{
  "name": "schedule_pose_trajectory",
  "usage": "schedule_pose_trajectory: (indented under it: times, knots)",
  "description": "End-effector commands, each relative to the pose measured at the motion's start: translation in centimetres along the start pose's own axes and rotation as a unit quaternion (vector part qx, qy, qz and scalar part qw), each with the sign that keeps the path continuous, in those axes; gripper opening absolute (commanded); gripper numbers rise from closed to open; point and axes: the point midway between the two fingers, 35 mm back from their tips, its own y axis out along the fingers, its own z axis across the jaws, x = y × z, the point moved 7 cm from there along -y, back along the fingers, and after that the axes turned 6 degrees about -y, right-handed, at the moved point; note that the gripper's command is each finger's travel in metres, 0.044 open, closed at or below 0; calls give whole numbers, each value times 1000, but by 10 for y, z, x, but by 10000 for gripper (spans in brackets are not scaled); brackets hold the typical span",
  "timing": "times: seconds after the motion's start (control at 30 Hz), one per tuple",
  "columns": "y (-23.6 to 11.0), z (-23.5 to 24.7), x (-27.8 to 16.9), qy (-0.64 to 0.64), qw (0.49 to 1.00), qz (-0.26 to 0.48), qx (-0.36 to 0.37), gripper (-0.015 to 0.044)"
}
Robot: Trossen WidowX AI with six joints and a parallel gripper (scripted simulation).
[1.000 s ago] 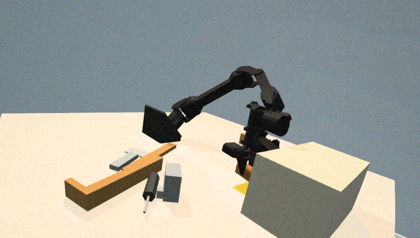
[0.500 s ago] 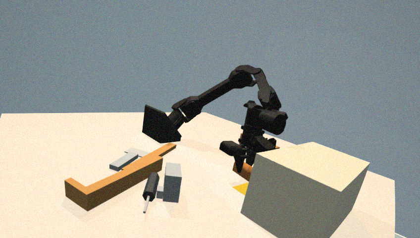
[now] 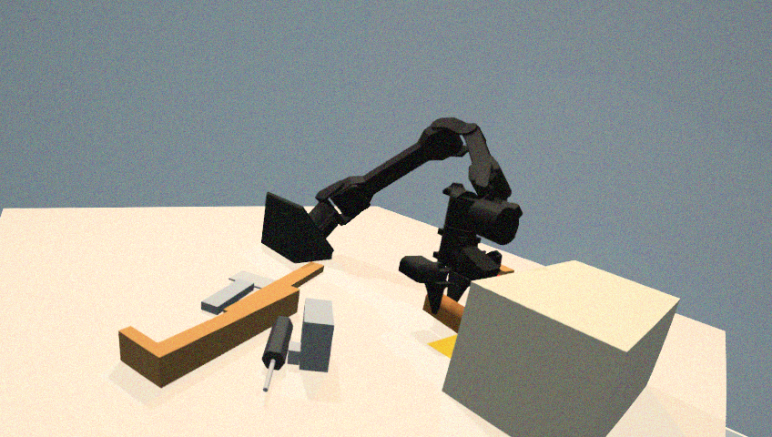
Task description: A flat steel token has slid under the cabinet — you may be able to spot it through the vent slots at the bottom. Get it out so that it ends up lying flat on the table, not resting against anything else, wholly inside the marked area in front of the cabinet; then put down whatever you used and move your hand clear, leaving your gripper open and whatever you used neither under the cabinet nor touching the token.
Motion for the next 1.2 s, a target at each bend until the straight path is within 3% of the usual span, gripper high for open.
schedule_pose_trajectory:
  times: [0.0, 1.17]
  knots:
    - [1, 0, -4, 0, 1000, 2, 0, 0]
    - [1, 5, -40, 1, 1000, 3, 0, 0]
